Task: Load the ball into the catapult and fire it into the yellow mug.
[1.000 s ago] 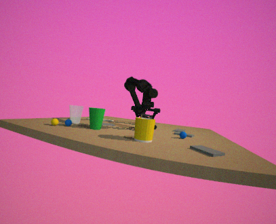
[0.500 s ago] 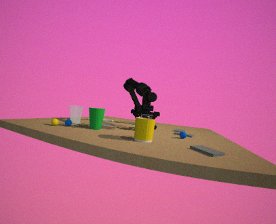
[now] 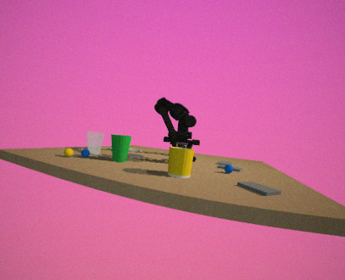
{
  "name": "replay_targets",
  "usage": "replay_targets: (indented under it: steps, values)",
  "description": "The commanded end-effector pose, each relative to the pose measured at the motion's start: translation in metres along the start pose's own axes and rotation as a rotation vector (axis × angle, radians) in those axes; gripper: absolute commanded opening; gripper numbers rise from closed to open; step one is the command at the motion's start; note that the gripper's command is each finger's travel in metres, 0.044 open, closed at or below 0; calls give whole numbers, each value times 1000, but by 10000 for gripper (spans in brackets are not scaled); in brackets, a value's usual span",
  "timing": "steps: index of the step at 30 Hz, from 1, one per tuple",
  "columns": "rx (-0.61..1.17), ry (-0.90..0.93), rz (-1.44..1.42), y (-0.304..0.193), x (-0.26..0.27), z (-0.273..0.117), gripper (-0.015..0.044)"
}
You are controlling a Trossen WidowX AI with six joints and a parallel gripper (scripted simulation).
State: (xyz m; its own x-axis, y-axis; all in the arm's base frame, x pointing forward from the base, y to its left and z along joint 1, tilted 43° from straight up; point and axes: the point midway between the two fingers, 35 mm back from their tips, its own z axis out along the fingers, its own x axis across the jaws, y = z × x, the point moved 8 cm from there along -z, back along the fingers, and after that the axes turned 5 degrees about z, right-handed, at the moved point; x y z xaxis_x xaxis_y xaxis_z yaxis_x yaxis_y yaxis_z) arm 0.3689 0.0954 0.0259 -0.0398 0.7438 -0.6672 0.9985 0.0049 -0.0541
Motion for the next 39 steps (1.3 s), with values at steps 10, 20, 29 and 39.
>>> replay_targets:
  steps: [10, 20, 29, 39]
  values:
    - [0, 2, -1, 0, 0, -50, 0]
    - [0, 0, -7, 0, 2, -37, 0]
    - [-1, 0, -8, 0, 2, -22, 0]
    - [-1, -2, -10, 0, 2, -6, 0]
